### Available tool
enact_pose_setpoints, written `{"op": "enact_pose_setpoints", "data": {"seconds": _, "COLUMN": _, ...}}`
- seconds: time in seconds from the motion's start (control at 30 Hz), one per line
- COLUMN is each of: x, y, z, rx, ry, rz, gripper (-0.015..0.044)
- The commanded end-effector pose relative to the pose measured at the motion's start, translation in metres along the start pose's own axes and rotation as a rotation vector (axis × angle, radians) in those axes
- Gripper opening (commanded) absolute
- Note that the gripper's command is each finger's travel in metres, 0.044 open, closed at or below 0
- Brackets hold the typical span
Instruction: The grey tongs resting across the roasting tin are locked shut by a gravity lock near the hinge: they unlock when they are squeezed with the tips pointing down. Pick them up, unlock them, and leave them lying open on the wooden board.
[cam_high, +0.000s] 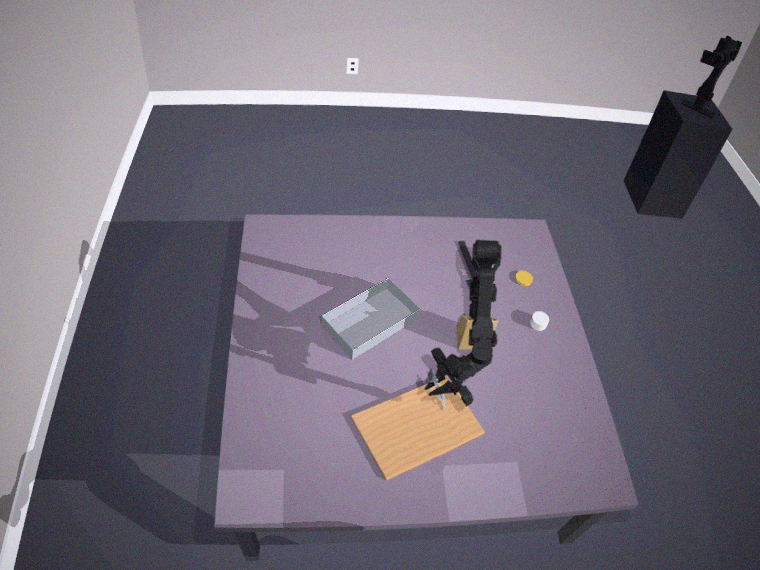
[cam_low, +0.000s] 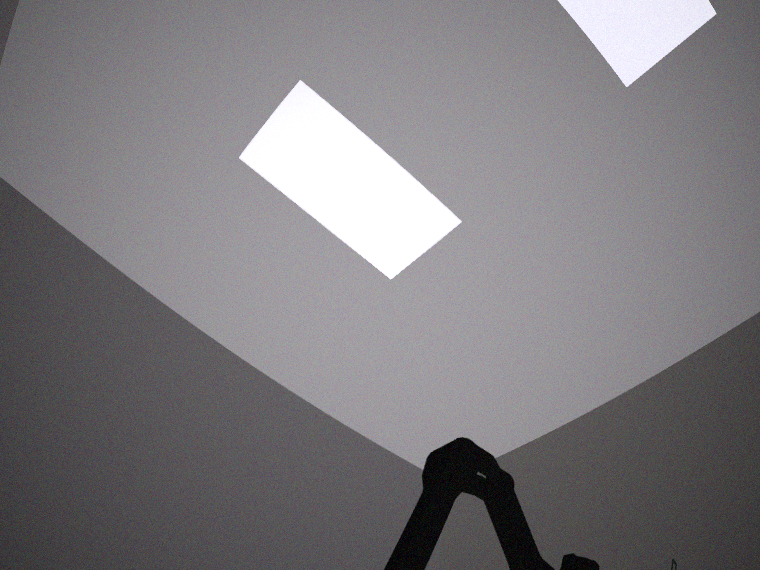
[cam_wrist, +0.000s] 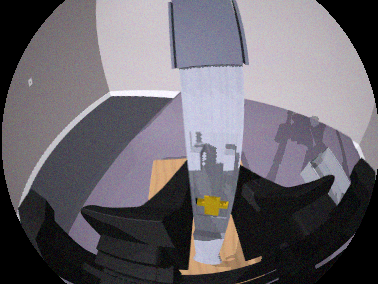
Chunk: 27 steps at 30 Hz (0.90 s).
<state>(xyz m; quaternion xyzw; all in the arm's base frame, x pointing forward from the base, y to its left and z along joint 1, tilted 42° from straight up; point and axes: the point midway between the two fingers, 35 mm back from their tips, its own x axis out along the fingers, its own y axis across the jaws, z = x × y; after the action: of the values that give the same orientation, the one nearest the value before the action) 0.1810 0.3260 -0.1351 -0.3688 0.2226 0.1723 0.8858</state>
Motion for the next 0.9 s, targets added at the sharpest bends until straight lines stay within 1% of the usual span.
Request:
{"op": "enact_pose_setpoints", "data": {"seconds": 0.0, "x": -0.0004, "y": -0.0006, "z": 0.0017, "rx": 0.001, "ry": -0.006, "rz": -0.004, "gripper": -0.0150}}
{"op": "enact_pose_setpoints", "data": {"seconds": 0.67, "x": -0.0004, "y": -0.0006, "z": 0.0017, "rx": 0.001, "ry": -0.006, "rz": -0.004, "gripper": -0.0150}}
{"op": "enact_pose_setpoints", "data": {"seconds": 0.87, "x": 0.0071, "y": 0.0053, "z": 0.0007, "rx": -0.009, "ry": 0.031, "rz": 0.004, "gripper": -0.0150}}
